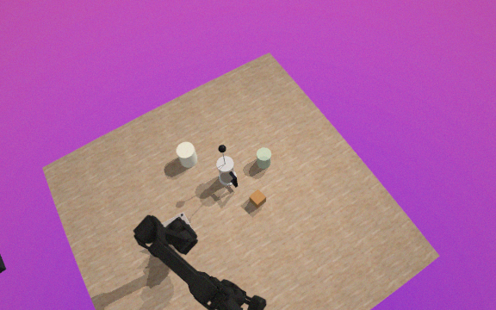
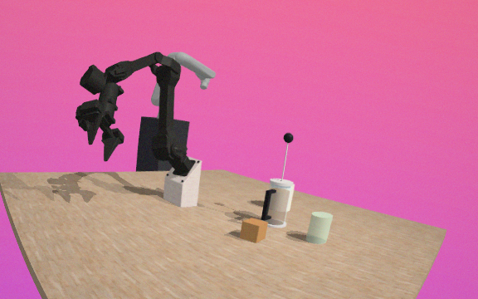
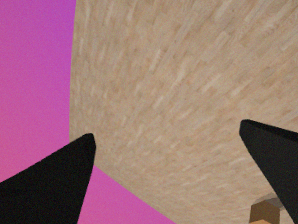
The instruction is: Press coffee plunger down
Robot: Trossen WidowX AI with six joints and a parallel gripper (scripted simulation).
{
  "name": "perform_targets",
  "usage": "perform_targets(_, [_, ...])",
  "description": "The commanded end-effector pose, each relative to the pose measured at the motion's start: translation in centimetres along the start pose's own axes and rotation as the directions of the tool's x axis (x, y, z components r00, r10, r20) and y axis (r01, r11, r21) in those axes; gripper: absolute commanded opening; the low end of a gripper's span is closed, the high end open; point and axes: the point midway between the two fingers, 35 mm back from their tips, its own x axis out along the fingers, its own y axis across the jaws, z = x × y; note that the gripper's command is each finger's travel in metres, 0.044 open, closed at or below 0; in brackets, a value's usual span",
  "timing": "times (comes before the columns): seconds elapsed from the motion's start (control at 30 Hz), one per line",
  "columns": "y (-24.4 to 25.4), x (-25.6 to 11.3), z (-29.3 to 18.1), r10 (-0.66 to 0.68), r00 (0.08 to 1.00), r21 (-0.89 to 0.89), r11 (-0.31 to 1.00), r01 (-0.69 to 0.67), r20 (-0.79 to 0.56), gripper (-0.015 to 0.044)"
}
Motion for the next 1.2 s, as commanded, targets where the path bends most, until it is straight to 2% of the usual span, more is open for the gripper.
perform_targets(0.0, [-0.5,3.0,-3.4,-0.059,0.989,-0.137,0.99,0.04,-0.137,0.044])
perform_targets(0.27, [-1.5,5.9,-11.5,-0.163,0.928,-0.435,0.901,0.002,-0.335,0.044])
perform_targets(0.57, [-3.7,5.5,-22.8,-0.281,0.838,-0.753,0.623,-0.211,-0.467,0.044])
perform_targets(0.67, [-5.0,4.2,-26.5,-0.318,0.81,-0.809,0.51,-0.292,-0.493,0.044])
perform_targets(0.87, [-7.9,0.2,-33.3,-0.353,0.775,-0.851,0.186,-0.491,-0.524,0.044])
perform_targets(1.03, [-11.0,-4.2,-37.6,-0.363,0.753,-0.78,-0.101,-0.617,-0.549,0.044])
perform_targets(1.17, [-13.5,-7.9,-40.0,-0.347,0.744,-0.683,-0.301,-0.665,-0.572,0.044])
